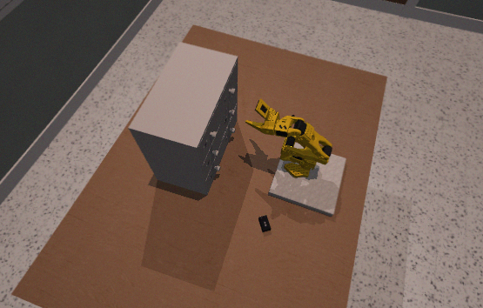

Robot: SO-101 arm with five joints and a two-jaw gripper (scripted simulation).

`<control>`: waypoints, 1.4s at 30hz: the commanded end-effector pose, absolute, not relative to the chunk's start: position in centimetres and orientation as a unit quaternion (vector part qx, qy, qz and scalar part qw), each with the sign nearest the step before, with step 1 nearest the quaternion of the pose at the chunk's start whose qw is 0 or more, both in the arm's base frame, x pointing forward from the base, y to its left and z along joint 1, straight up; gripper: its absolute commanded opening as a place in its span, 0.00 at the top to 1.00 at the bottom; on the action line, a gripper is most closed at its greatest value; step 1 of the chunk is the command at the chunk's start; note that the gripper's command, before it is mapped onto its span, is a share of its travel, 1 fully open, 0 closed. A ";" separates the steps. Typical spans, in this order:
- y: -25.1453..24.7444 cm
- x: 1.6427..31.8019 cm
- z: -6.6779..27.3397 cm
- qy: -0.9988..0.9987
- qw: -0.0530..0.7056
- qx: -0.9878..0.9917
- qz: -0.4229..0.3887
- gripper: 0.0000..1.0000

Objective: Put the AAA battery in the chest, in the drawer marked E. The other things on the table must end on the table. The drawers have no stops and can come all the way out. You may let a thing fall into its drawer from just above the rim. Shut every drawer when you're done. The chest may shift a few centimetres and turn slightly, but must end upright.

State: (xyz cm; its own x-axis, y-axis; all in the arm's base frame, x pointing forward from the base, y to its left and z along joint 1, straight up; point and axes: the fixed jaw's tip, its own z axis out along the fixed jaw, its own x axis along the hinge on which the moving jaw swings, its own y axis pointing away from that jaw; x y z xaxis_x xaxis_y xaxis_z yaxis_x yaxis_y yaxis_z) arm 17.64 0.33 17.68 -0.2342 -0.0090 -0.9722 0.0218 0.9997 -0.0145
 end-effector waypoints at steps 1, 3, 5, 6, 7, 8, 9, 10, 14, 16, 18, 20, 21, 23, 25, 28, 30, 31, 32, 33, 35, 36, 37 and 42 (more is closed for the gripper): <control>0.2 17.5 18.0 0.782 0.623 0.008 -0.015 0.50; 0.2 17.5 18.0 0.782 0.623 0.008 -0.015 0.50; 0.2 17.5 18.0 0.782 0.623 0.008 -0.015 0.50; 0.2 17.5 18.0 0.782 0.623 0.008 -0.015 0.50; 0.2 17.5 18.0 0.782 0.623 0.008 -0.015 0.50; 0.2 17.5 18.0 0.782 0.623 0.008 -0.015 0.50; 0.2 17.5 18.0 0.782 0.623 0.008 -0.015 0.50; 0.2 17.5 18.0 0.782 0.623 0.008 -0.015 0.50; 0.2 17.5 18.0 0.782 0.623 0.008 -0.015 0.50; 0.2 17.5 18.0 0.782 0.623 0.008 -0.015 0.50; 0.2 17.5 18.0 0.782 0.623 0.008 -0.015 0.50; 0.2 17.5 18.0 0.782 0.623 0.008 -0.015 0.50; 0.2 17.5 18.0 0.782 0.623 0.008 -0.015 0.50; 0.2 17.5 18.0 0.782 0.623 0.008 -0.015 0.50; 0.2 17.5 18.0 0.782 0.623 0.008 -0.015 0.50; 0.2 17.5 18.0 0.782 0.623 0.008 -0.015 0.50; 0.2 17.5 18.0 0.782 0.623 0.008 -0.015 0.50; 0.2 17.5 18.0 0.782 0.623 0.008 -0.015 0.50; 0.2 17.5 18.0 0.782 0.623 0.008 -0.015 0.50; 0.5 17.7 18.0 0.779 0.626 0.000 -0.008 0.50; 1.3 18.1 17.9 0.774 0.633 -0.016 0.005 0.50; 1.7 18.3 17.9 0.772 0.636 -0.024 0.012 0.50; 2.1 18.4 17.9 0.769 0.639 -0.032 0.019 0.50; 4.2 19.0 17.6 0.753 0.652 -0.070 0.055 0.50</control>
